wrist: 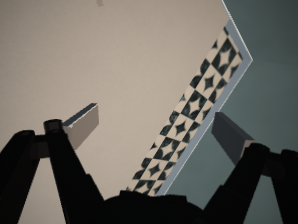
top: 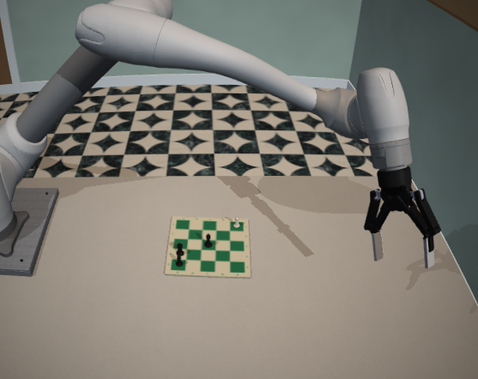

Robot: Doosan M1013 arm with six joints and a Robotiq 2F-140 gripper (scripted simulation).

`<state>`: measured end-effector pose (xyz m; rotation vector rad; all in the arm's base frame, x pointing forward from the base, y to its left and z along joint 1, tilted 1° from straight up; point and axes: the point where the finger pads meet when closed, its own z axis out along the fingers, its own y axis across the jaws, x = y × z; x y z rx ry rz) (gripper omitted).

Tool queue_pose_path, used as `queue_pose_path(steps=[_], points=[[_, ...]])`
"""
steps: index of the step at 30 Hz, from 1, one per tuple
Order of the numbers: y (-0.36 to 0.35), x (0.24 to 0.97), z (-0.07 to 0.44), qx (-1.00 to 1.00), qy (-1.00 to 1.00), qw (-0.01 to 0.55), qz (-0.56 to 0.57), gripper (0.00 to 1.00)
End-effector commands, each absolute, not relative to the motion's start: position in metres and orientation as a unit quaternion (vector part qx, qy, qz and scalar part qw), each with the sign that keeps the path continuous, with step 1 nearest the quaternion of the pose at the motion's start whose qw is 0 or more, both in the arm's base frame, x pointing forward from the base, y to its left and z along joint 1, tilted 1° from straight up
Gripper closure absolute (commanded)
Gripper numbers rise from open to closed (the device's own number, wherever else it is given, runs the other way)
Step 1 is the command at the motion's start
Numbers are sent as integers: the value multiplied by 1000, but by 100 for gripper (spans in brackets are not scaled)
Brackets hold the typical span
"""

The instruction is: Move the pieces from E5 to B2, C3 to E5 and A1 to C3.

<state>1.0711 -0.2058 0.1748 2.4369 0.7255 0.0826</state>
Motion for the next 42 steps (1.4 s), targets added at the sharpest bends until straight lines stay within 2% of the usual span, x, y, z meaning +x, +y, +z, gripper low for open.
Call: queue_pose_path(steps=[1, 2, 5, 9, 10, 12, 13, 15, 16, 21, 22, 26, 29, 31, 32, 37, 40, 42], points=[[-205, 1040, 165, 915, 311, 243, 82, 0], [-205, 1040, 165, 915, 311, 243, 82, 0], [-205, 1006, 153, 912, 346, 187, 117, 0], [-205, 1006, 153, 912, 346, 187, 117, 0], [-204, 992, 147, 910, 361, 162, 128, 0], [-204, 992, 147, 910, 361, 162, 128, 0], [-203, 978, 143, 906, 374, 138, 142, 0], [-203, 978, 143, 906, 374, 138, 142, 0], [-203, 964, 137, 902, 386, 114, 154, 0], [-202, 952, 134, 898, 397, 92, 168, 0], [-202, 938, 129, 892, 408, 69, 180, 0], [-202, 938, 129, 892, 408, 69, 180, 0], [-201, 912, 121, 879, 428, 25, 207, 0], [-201, 912, 121, 879, 428, 25, 207, 0], [-201, 897, 115, 872, 439, 0, 218, 0], [-200, 884, 111, 863, 449, -23, 233, 0], [-199, 852, 100, 840, 470, -77, 261, 0], [-199, 852, 100, 840, 470, -77, 261, 0]])
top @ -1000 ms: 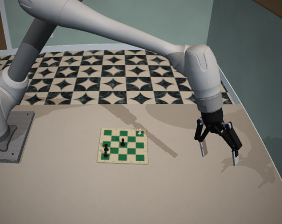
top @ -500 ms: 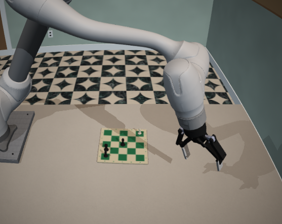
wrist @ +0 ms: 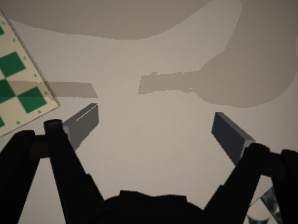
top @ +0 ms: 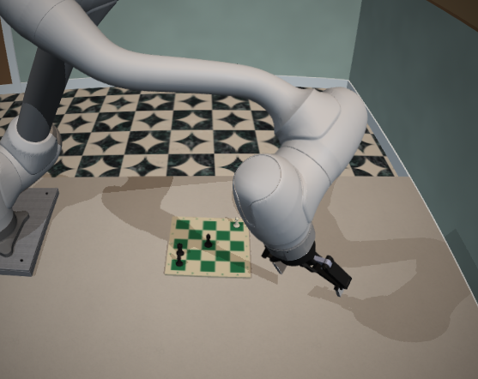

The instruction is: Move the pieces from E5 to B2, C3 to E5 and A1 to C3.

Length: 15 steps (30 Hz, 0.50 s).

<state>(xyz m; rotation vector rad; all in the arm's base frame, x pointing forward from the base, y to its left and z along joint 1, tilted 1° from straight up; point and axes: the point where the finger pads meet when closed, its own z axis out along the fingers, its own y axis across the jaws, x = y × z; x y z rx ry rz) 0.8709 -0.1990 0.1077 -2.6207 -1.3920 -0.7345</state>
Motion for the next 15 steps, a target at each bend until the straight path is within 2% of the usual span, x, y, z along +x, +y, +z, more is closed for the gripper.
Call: queue_pose_path(steps=[1, 2, 5, 6, 8, 9, 10, 12, 15], points=[[-199, 852, 100, -840, -470, 77, -261, 0], [-198, 834, 94, -826, -481, 107, -275, 0], [-198, 817, 89, -810, -490, 136, -291, 0], [-196, 800, 83, -792, -500, 166, -309, 0], [-196, 800, 83, -792, -500, 166, -309, 0], [-195, 784, 80, -773, -507, 193, -329, 0], [-195, 784, 80, -773, -507, 193, -329, 0], [-194, 748, 68, -734, -522, 253, -354, 0], [-193, 732, 62, -715, -528, 279, -364, 0]])
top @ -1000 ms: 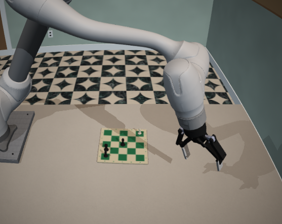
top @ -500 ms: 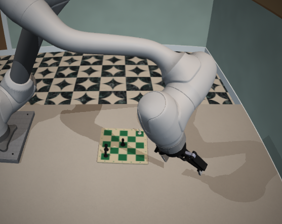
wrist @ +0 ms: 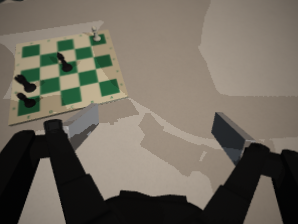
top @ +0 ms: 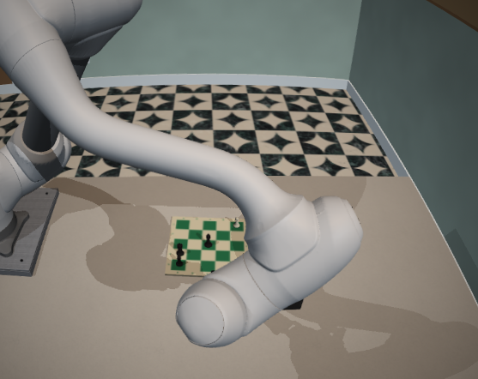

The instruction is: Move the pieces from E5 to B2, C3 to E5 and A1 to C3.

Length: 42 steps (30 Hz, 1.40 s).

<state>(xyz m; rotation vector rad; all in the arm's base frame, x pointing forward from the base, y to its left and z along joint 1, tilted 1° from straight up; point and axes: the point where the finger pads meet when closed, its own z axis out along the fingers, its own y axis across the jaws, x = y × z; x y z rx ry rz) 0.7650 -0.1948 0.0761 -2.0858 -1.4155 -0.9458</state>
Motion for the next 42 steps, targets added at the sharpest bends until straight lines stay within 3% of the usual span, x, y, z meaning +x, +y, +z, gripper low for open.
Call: queue_pose_path(steps=[1, 3, 7, 12, 42], points=[[-193, 717, 57, -697, -532, 301, -375, 0], [-193, 717, 57, -697, -532, 301, -375, 0], [-191, 673, 42, -639, -543, 369, -401, 0], [-191, 652, 35, -607, -546, 402, -414, 0], [-191, 650, 34, -605, -546, 404, -415, 0]])
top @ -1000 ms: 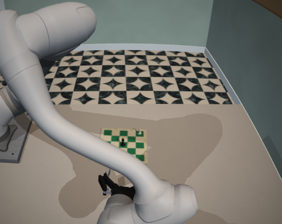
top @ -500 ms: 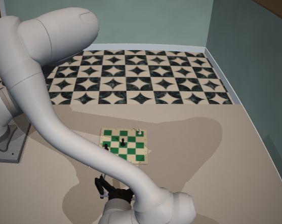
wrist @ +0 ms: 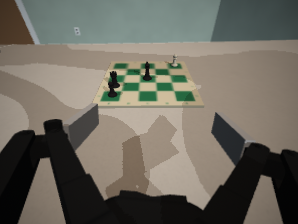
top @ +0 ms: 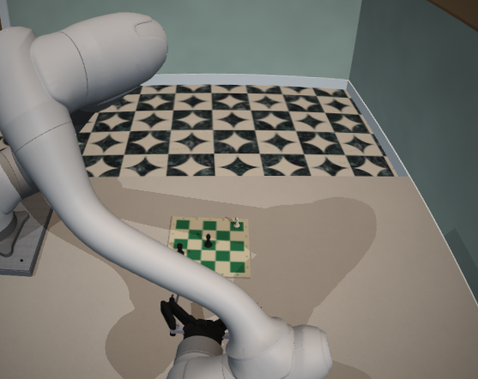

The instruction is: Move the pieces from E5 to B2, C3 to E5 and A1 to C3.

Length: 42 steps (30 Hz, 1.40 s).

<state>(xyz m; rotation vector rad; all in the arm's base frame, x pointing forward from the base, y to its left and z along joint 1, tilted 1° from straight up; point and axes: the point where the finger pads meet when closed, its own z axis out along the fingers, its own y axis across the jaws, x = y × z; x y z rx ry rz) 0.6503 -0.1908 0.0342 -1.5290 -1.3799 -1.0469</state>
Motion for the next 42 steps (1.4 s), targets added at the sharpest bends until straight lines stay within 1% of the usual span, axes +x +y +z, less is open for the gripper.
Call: queue_pose_path(steps=[1, 23, 29, 37, 42], points=[[-191, 650, 34, -605, -546, 404, -415, 0], [-191, 650, 37, -605, -548, 404, -412, 0], [-191, 650, 52, -605, -549, 404, -411, 0], [-192, 650, 103, -605, -549, 404, -411, 0], [-193, 650, 121, -605, -549, 404, -411, 0]])
